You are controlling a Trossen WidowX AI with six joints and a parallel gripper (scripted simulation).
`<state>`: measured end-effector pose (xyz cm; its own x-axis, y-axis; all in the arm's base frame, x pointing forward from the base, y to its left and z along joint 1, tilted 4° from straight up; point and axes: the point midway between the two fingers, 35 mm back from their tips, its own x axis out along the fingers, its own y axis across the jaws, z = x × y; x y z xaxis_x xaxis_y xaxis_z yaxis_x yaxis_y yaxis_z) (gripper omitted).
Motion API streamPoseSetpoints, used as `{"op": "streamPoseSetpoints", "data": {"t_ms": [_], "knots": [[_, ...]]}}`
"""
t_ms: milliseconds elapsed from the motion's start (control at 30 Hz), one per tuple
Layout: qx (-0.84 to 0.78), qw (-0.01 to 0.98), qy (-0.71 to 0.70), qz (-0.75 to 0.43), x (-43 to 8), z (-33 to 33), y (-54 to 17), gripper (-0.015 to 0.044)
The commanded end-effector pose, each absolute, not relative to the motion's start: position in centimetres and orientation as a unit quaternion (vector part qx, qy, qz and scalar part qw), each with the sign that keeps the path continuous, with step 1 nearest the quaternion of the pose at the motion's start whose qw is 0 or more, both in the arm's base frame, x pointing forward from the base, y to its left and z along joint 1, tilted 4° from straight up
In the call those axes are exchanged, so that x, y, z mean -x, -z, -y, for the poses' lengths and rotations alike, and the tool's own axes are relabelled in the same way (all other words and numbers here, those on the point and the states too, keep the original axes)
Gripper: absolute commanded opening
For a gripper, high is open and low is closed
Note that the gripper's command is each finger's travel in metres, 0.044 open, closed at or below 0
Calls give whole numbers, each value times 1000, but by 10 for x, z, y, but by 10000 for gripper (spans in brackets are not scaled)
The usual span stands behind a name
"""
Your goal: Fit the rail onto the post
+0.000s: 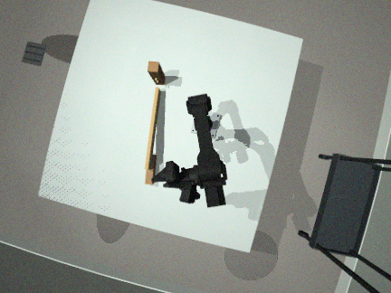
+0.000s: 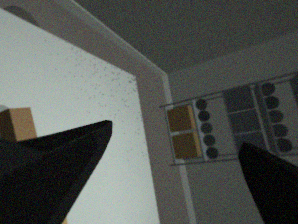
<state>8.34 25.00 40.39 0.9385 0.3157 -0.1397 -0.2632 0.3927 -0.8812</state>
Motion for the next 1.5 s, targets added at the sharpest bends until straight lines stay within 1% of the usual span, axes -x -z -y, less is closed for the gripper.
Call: {"op": "streamPoseSetpoints", "data": {"t_ms": [0, 33, 333, 633, 933, 1133, 1300, 1467], "knots": [[527, 832, -172, 22, -85, -250, -403, 426], [538, 826, -168, 12, -91, -249, -399, 440], [681, 697, -136, -177, -179, -213, -332, 440], [718, 565, -187, -359, -242, -144, -268, 440], [670, 536, -231, -458, -264, -83, -229, 440], [634, 496, -311, -506, -271, -35, -198, 440], [592, 486, -382, -517, -270, 7, -173, 440], [552, 498, -443, -501, -263, 46, -152, 440]]}}
